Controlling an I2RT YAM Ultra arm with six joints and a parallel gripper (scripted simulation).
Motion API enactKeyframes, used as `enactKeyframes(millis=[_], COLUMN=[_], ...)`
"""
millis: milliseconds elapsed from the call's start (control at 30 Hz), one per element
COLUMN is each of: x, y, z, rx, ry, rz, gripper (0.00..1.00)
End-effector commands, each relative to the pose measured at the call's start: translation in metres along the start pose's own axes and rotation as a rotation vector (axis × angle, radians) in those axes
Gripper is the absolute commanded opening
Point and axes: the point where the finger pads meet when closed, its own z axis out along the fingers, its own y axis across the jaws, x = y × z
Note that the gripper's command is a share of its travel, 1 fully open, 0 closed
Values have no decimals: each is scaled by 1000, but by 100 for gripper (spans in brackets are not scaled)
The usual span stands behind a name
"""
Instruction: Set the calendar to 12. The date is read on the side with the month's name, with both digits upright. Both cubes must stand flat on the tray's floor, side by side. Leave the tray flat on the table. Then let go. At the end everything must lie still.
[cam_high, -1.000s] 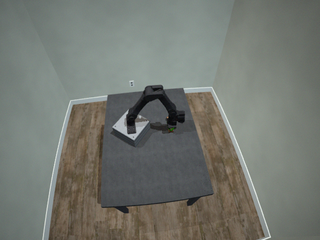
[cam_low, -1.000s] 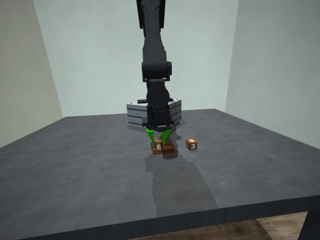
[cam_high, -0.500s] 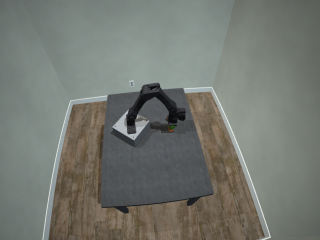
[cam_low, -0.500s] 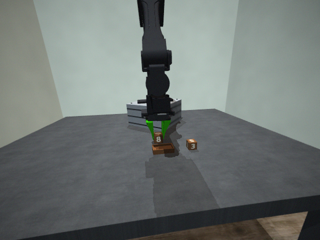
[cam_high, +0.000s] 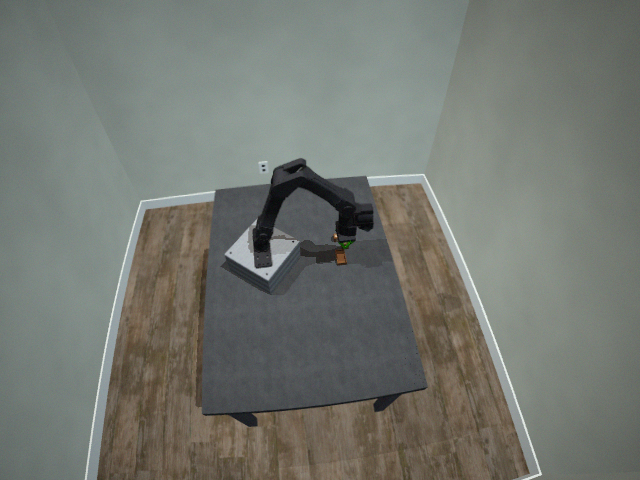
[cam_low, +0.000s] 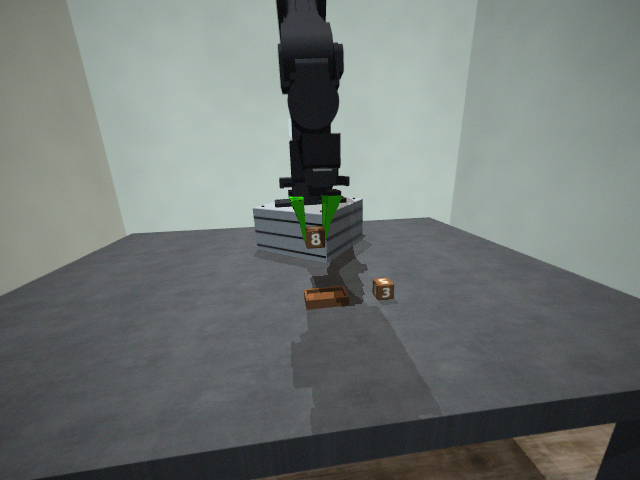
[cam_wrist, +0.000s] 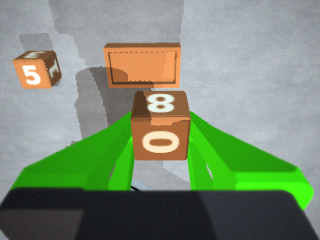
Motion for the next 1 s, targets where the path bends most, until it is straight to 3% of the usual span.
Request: enactKeyframes(millis=[0, 400, 767, 867, 967], x=[4, 4, 2, 2, 1], y=[1, -2, -24, -25, -33], z=[-4, -4, -1, -1, 0], rx=[-2, -2, -5, -5, -6], ry=[16, 16, 16, 16, 16], rz=[0, -45, -439, -459, -601], gripper=[26, 26, 26, 26, 26])
